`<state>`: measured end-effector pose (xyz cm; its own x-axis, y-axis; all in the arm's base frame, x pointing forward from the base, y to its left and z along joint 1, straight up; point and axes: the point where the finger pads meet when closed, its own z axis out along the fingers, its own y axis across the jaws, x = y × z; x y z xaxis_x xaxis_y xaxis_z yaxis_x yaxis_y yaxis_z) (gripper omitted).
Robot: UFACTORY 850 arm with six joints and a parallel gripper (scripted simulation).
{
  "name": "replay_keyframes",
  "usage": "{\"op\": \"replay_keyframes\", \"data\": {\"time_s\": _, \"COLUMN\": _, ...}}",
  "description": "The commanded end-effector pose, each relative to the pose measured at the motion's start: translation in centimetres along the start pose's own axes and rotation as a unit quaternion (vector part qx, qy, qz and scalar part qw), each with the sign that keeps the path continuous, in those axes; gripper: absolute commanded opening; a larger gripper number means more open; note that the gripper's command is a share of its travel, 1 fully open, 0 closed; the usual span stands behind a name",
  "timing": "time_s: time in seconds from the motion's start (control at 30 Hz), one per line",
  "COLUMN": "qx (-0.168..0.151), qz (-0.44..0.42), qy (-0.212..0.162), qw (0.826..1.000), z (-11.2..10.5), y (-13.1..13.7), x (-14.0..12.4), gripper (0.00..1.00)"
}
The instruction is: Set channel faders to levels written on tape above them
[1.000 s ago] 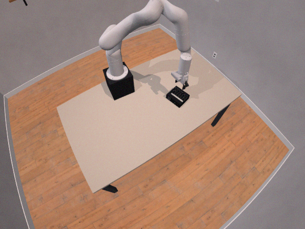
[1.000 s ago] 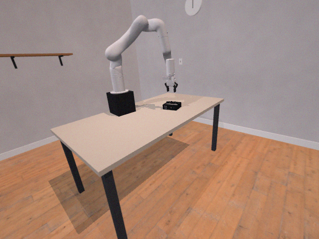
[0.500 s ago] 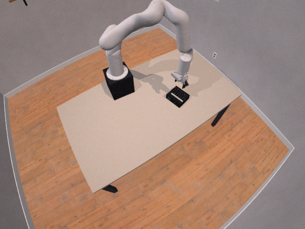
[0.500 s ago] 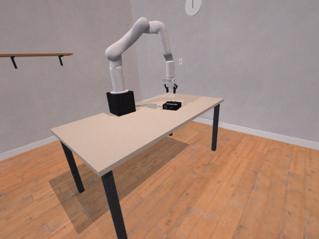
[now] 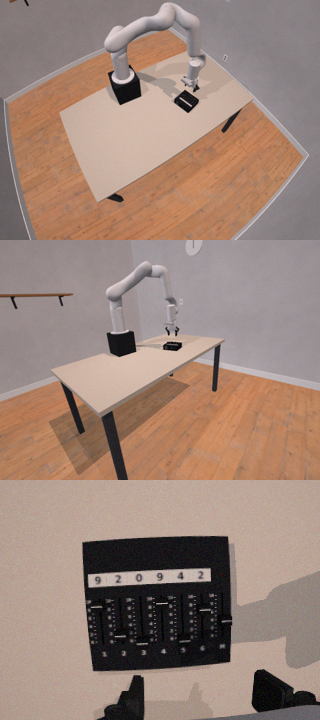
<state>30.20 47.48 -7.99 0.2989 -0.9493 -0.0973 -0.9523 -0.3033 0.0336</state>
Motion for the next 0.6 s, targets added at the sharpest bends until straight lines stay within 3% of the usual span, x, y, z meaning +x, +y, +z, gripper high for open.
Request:
{"op": "replay_keyframes", "data": {"time_s": 0.0, "qx": 0.013, "qz": -0.022, "qy": -0.069, "qw": 0.997, "z": 1.11, "y": -0.41, "x": -0.71, "gripper": 1.0}}
{"op": "replay_keyframes", "data": {"time_s": 0.57, "qx": 0.019, "qz": -0.027, "qy": -0.071, "qw": 0.997, "z": 1.45, "y": -0.56, "x": -0.8, "gripper": 1.0}}
